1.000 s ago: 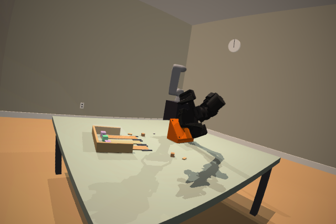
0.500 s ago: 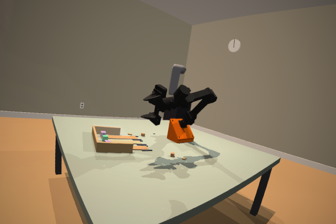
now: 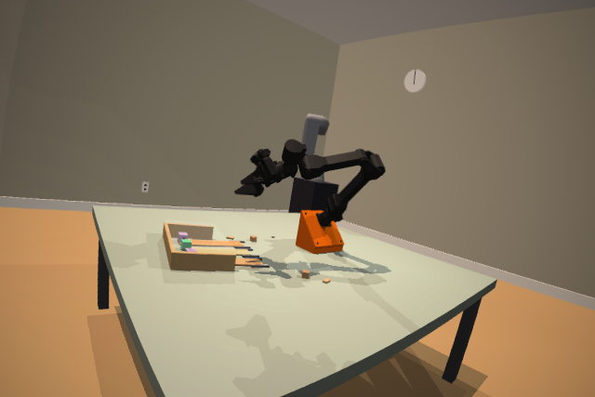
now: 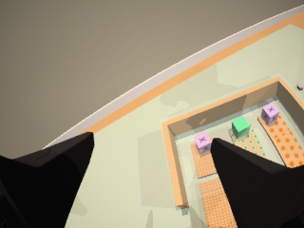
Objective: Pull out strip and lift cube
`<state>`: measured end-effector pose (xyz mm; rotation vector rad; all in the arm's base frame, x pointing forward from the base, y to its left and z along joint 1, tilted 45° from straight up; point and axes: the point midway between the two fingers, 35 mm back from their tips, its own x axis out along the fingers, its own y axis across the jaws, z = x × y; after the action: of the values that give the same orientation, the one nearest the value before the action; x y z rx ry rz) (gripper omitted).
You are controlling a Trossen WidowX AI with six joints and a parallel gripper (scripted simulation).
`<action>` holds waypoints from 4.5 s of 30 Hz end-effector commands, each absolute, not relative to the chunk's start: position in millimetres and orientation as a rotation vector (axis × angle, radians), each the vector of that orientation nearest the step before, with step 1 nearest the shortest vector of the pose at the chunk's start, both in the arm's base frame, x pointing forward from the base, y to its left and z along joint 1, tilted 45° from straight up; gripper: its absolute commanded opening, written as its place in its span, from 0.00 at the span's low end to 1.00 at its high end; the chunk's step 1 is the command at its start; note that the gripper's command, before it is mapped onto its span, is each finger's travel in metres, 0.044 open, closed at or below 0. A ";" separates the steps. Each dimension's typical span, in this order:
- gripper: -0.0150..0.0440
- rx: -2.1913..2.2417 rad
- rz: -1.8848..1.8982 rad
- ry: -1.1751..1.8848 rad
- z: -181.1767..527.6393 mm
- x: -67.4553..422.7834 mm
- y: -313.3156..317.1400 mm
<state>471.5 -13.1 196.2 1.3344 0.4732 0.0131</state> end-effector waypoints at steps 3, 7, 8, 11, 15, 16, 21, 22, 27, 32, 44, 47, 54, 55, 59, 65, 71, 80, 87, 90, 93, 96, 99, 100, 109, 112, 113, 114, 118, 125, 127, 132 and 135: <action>0.93 1.041 0.101 0.566 132.7 410.9 -50.1; 0.93 0.910 0.165 0.585 106.4 374.9 -62.4; 0.93 0.880 0.182 0.586 100.5 365.7 -64.5; 0.93 0.792 0.235 0.579 84.6 337.8 -68.1; 0.93 0.750 0.263 0.570 77.8 323.8 -68.3; 0.93 0.750 0.263 0.570 77.8 323.8 -68.3; 0.93 0.750 0.263 0.570 77.8 323.8 -68.3; 0.93 0.750 0.263 0.570 77.8 323.8 -68.3; 0.93 0.750 0.263 0.570 77.8 323.8 -68.3; 0.93 0.750 0.263 0.570 77.8 323.8 -68.3; 0.40 0.736 0.262 0.893 25.4 370.6 -77.0; 0.26 0.726 0.301 1.024 7.1 380.0 -70.5; 0.25 0.715 0.414 1.332 -29.6 386.8 -52.6; 0.25 0.716 0.433 1.375 -33.8 386.3 -49.9; 0.25 0.724 0.501 1.518 -45.6 382.7 -40.6; 0.25 0.725 0.504 1.525 -48.1 381.3 -42.2; 0.25 0.725 0.504 1.525 -49.7 381.5 -40.7; 0.25 0.724 0.504 1.525 -60.6 382.1 -30.8; 0.25 0.725 0.504 1.524 -69.3 382.1 -22.9; 0.25 0.725 0.504 1.524 -73.1 382.1 -19.7; 0.25 0.725 0.504 1.524 -76.9 382.0 -16.4; 0.25 0.725 0.504 1.524 -80.7 381.9 -13.2; 0.25 0.726 0.505 1.524 -84.4 381.7 -9.8; 0.25 0.726 0.505 1.524 -85.6 381.6 -8.7; 0.25 0.727 0.506 1.524 -96.1 380.8 1.6; 0.25 0.727 0.507 1.524 -99.2 380.5 5.0; 0.25 0.727 0.507 1.524 -99.7 380.5 5.6; 0.25 0.727 0.507 1.524 -99.9 380.4 5.7; 0.25 0.727 0.507 1.524 -99.9 380.4 5.7; 0.25 0.727 0.507 1.524 -99.9 380.4 5.7; 0.25 0.727 0.507 1.524 -100.0 380.4 5.8; 0.25 0.727 0.507 1.524 -100.2 380.5 6.1; 0.25 0.727 0.507 1.524 -100.5 380.5 6.3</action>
<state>380.7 5.0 -100.0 0.7205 1.5228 0.5079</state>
